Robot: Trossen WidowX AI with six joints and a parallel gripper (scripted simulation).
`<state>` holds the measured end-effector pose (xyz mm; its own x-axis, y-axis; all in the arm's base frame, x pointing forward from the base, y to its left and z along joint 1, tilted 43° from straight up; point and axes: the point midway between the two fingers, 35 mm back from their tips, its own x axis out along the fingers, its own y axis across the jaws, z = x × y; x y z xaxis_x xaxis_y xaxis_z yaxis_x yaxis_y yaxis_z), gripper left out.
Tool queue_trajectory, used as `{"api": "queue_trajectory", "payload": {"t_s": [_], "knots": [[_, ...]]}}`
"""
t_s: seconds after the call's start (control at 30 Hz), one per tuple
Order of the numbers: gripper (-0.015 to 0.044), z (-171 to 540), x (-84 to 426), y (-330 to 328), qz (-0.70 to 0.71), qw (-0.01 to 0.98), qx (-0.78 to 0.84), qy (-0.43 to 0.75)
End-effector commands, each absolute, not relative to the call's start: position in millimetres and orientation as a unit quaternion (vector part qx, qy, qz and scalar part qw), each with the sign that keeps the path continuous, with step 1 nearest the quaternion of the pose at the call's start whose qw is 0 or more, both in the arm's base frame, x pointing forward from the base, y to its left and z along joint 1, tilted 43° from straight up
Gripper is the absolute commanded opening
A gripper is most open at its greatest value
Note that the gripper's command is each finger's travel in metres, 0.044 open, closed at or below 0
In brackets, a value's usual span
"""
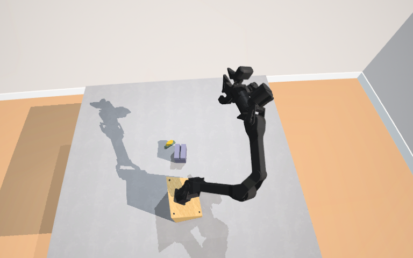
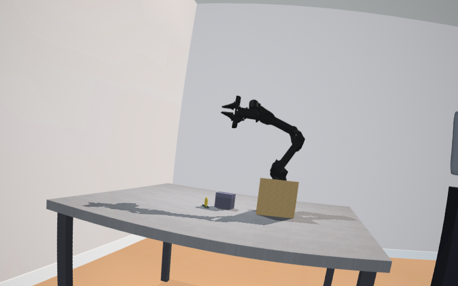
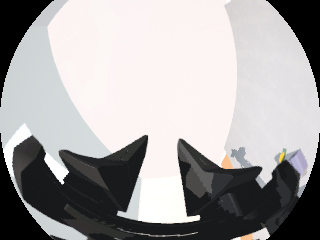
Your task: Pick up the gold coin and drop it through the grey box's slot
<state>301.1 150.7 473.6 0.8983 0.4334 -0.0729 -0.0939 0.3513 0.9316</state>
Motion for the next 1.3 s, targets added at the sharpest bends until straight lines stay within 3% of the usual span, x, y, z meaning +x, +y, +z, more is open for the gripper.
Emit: {"api": "queue_trajectory", "payload": {"t_s": [0.0,0.57,1.03,1.27], "knots": [[0.0161,410.6,338.0,167.4,0.084,0.81,0.537,0.22],[0.0161,192.1,380.5,181.5,-0.193,0.801,0.404,0.396],[0.0161,13.7,335.4,139.7,-0.438,0.78,0.115,0.432],[0.0161,1.0,327.8,133.0,-0.454,0.777,0.078,0.428]]}}
